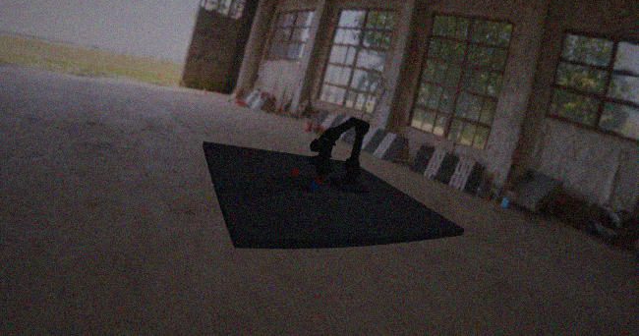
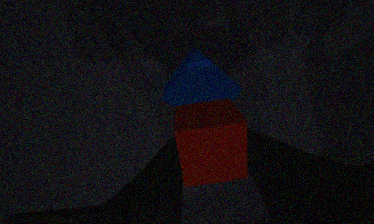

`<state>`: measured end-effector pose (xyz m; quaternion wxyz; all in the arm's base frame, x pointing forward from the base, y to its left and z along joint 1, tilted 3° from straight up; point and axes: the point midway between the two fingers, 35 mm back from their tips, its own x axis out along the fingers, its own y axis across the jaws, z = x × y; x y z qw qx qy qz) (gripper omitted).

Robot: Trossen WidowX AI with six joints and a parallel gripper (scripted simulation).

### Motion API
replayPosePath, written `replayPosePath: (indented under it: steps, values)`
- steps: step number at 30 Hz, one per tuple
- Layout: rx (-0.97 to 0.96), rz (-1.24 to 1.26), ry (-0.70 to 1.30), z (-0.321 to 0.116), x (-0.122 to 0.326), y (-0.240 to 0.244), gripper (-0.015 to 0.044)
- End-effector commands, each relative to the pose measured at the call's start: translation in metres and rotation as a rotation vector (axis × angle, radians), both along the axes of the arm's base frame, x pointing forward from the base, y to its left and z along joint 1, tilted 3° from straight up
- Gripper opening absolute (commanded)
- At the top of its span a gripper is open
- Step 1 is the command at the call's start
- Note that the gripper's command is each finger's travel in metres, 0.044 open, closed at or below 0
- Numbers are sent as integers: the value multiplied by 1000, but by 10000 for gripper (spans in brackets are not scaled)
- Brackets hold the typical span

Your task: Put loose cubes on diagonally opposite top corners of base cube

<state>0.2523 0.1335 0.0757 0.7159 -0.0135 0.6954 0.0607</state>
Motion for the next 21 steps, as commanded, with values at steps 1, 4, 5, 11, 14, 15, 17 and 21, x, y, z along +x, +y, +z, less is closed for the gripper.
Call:
replayPosePath:
  steps: [1, 4, 5, 11, 14, 15, 17, 21]
  values:
    - [-3, 4, -2, 0, 1, 0, 105]
    - [-3, 4, -2, 0, 1, 0, 184]
    - [-3, 4, -2, 0, 1, 0, 205]
    - [-2, 3, -2, 1, 0, 0, 205]
    - [0, 0, 0, 9, 0, -1, 205]
    - [0, 0, 0, 10, 0, -1, 205]
    - [0, 0, 0, 13, 0, -1, 205]
    - [0, 0, 0, 18, 0, -1, 205]
